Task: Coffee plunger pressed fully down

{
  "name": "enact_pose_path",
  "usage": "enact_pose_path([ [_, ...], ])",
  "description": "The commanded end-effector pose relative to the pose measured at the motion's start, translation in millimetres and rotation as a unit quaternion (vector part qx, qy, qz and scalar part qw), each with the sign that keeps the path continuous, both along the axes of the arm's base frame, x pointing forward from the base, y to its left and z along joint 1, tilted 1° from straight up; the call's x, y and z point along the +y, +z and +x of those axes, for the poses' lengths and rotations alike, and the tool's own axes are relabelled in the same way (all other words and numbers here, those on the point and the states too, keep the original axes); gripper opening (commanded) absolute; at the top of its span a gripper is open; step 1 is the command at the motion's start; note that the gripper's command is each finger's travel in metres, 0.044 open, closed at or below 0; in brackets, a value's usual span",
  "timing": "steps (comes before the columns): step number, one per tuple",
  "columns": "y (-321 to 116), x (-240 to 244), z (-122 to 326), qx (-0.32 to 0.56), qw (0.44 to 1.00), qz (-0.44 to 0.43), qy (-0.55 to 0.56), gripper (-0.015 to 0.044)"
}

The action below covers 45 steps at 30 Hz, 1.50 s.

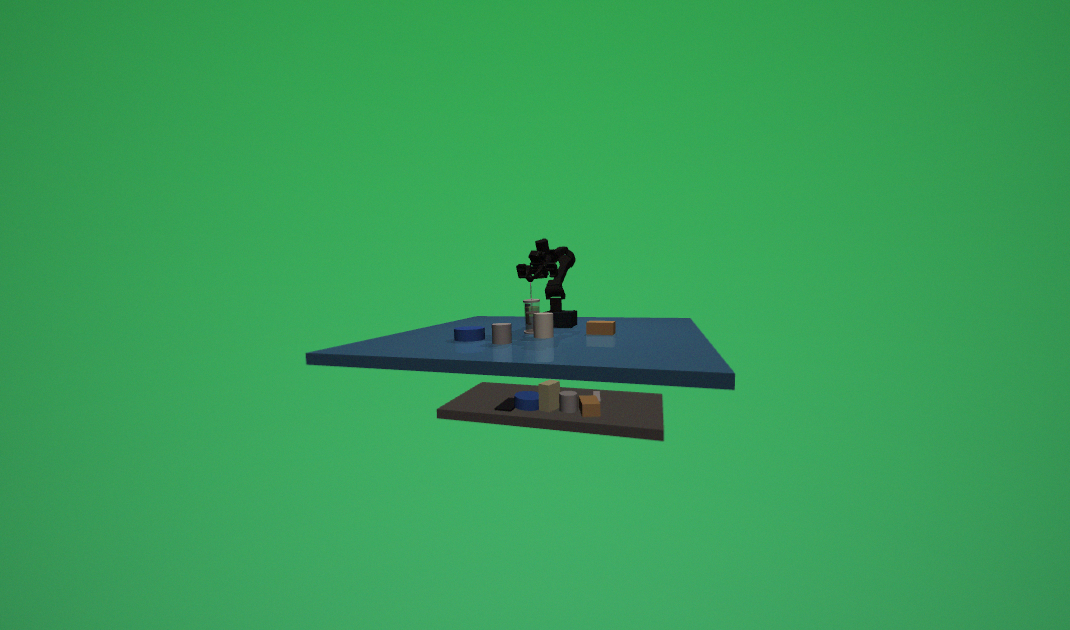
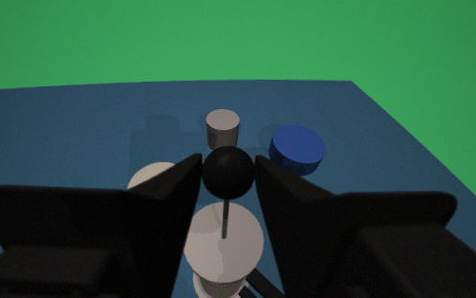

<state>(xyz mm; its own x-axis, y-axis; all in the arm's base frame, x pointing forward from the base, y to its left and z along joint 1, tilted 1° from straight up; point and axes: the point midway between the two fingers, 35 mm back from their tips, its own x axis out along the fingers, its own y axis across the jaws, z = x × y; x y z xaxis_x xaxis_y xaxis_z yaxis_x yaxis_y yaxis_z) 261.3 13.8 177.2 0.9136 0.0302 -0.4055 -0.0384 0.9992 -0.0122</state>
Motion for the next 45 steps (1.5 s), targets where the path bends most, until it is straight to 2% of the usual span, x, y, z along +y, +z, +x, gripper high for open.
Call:
enact_pose_path([
  [1,-38,0,-5,0.05,0.999,-0.005,0.002,0.0122],
  [17,-61,-1,4,0.049,0.999,-0.005,0.002,0.0122],
  [45,-58,-1,20,0.049,0.999,-0.005,0.002,0.0122],
])
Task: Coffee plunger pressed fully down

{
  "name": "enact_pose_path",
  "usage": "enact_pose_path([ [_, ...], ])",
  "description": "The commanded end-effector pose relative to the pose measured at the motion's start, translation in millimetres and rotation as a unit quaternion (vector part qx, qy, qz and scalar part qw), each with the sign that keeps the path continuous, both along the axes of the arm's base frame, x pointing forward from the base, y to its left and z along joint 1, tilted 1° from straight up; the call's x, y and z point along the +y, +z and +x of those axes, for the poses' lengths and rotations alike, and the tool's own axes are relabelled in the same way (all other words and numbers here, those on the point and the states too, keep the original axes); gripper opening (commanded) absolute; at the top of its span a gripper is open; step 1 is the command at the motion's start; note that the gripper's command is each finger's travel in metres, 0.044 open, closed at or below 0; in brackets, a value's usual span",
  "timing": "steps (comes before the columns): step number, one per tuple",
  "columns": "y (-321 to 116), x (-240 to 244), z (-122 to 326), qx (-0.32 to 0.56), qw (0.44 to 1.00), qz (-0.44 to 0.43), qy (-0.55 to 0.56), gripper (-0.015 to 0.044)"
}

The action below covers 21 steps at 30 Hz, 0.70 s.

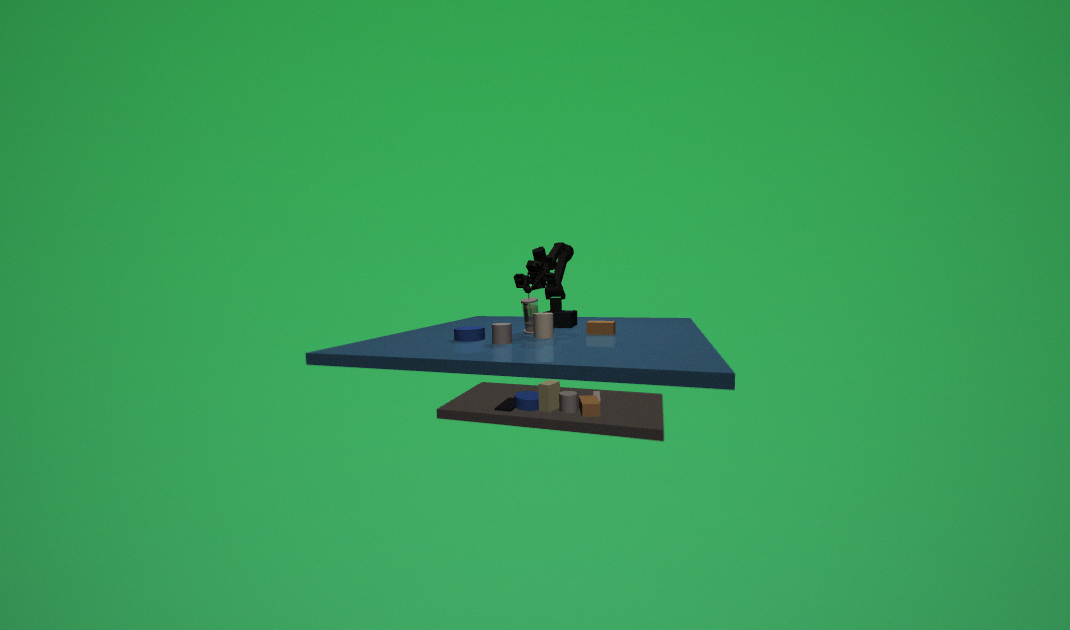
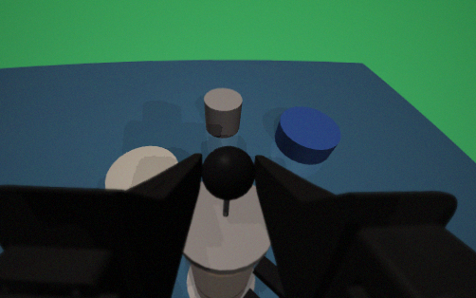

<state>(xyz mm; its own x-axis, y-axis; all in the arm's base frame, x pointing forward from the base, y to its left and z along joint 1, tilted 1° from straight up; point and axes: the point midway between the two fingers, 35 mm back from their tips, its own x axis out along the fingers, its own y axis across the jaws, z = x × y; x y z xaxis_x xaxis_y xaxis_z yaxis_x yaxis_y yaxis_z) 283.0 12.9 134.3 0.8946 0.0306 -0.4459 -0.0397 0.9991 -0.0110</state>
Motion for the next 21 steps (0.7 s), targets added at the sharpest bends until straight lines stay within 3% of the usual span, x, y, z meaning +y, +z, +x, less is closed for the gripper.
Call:
enact_pose_path([
  [1,-15.3,-0.2,-1.8,0.026,1.0,-0.004,0.002,0.0122],
  [21,-13.9,0.0,3.6,0.026,1.0,-0.004,0.002,0.0122],
])
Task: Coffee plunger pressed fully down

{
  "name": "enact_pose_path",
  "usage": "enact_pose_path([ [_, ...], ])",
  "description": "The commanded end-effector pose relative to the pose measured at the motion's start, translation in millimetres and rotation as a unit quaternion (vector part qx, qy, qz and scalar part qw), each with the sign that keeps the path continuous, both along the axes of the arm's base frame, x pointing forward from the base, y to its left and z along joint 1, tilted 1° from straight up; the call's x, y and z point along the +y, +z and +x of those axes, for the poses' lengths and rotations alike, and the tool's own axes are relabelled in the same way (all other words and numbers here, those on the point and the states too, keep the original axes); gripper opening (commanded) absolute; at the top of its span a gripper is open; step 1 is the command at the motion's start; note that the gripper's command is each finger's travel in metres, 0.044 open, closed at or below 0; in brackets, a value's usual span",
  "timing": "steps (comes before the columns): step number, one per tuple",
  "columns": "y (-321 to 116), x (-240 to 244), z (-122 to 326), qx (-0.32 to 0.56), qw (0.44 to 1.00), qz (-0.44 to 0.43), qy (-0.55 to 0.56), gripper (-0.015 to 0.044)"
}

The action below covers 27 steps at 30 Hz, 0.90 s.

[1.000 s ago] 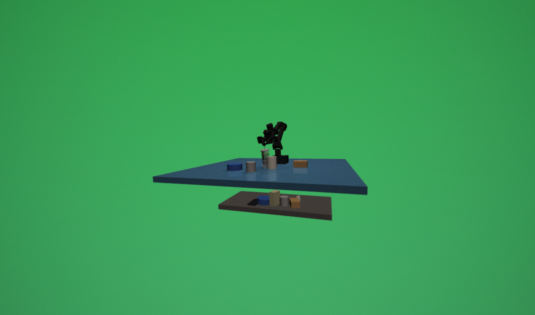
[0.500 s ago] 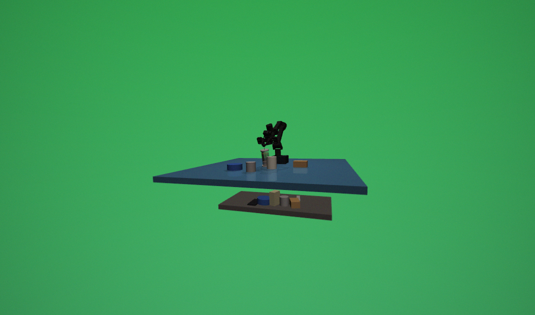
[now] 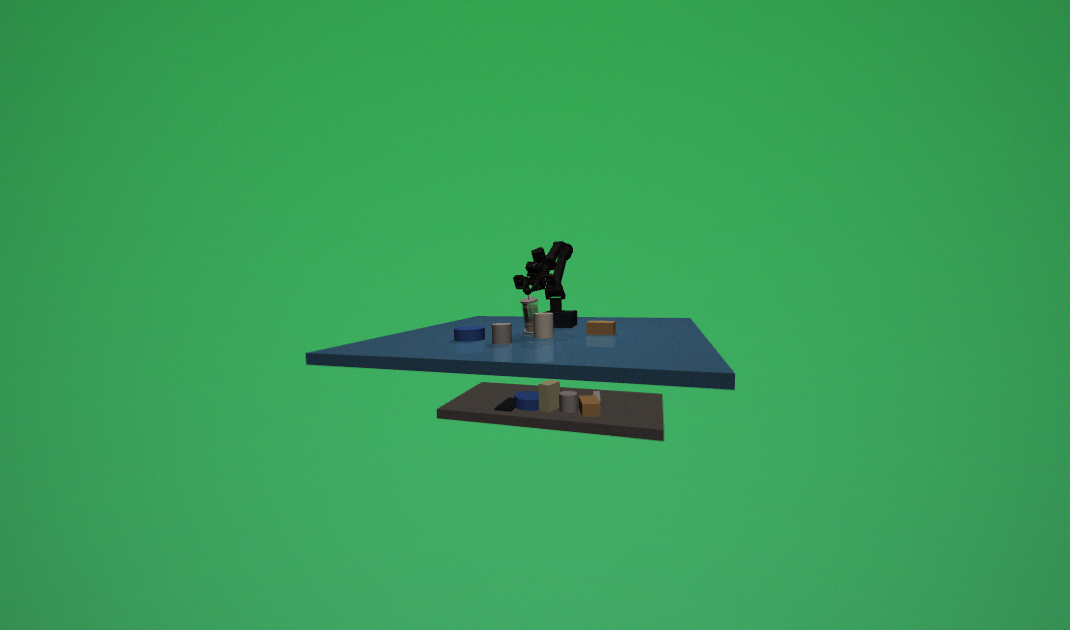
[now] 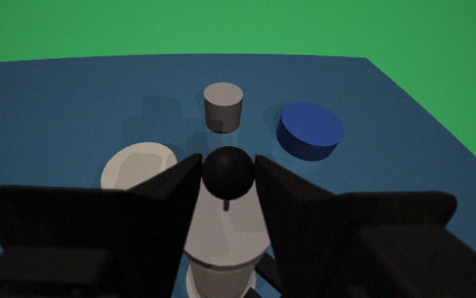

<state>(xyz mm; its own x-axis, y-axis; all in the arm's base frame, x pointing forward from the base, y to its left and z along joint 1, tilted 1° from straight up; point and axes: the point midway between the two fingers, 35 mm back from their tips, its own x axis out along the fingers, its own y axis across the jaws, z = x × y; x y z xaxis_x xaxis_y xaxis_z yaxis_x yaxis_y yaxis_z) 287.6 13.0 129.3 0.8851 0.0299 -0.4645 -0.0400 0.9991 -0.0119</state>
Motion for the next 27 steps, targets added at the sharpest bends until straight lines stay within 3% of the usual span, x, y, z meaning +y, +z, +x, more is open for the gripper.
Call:
enact_pose_path([
  [1,-8.9,-0.1,-0.8,0.016,1.0,-0.004,0.002,0.0122],
  [27,-8.2,-0.1,5.4,0.015,1.0,-0.004,0.002,0.0122],
])
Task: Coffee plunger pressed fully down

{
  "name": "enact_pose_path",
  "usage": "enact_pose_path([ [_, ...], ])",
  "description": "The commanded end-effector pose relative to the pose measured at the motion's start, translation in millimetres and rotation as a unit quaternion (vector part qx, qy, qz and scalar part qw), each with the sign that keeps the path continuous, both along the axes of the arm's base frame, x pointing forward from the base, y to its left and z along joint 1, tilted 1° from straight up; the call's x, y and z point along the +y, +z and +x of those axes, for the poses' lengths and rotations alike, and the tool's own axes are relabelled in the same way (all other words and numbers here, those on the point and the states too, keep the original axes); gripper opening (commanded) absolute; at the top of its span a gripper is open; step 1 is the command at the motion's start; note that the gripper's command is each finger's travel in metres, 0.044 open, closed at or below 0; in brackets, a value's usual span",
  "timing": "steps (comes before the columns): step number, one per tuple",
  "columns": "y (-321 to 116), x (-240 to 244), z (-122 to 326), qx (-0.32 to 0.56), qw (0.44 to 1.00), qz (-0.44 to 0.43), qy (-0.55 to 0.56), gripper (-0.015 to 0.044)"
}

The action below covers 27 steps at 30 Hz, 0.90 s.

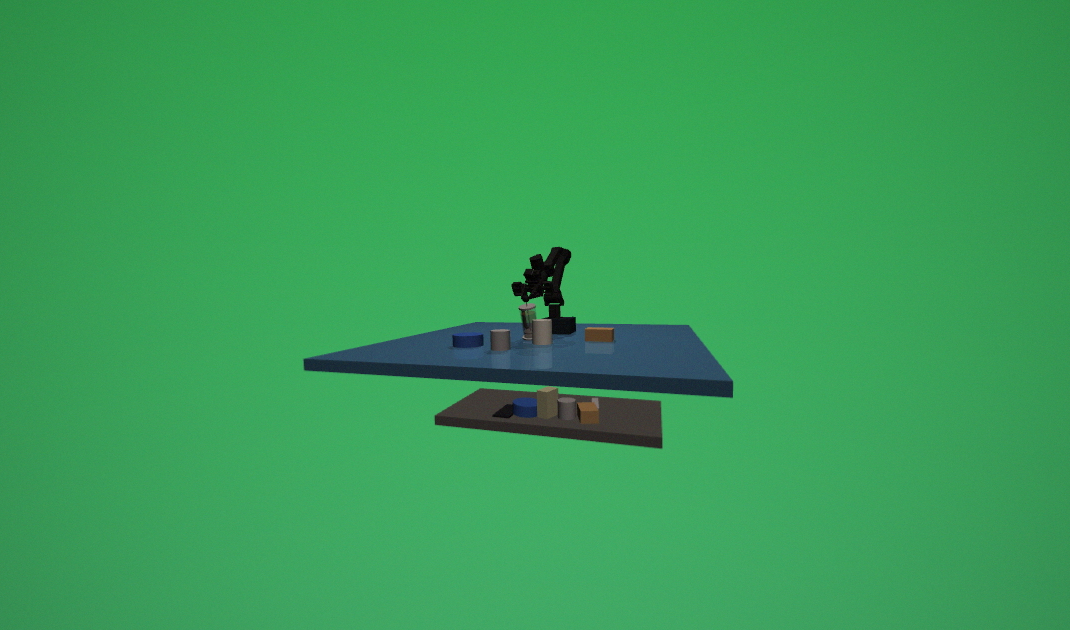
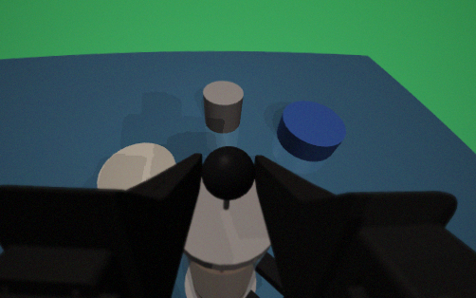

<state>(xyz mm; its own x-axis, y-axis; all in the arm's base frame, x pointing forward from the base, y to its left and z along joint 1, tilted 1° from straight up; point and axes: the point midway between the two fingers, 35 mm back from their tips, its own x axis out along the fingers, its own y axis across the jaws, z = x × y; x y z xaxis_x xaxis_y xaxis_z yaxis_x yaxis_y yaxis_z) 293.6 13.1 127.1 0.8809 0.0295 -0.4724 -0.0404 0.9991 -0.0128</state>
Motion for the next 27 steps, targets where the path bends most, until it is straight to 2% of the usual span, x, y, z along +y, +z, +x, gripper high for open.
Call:
enact_pose_path([
  [1,-6.1,-0.1,-0.3,0.011,1.0,-0.003,0.001,0.0122],
  [27,-0.9,0.0,3.6,0.002,1.0,0.0,0.0,0.0122],
])
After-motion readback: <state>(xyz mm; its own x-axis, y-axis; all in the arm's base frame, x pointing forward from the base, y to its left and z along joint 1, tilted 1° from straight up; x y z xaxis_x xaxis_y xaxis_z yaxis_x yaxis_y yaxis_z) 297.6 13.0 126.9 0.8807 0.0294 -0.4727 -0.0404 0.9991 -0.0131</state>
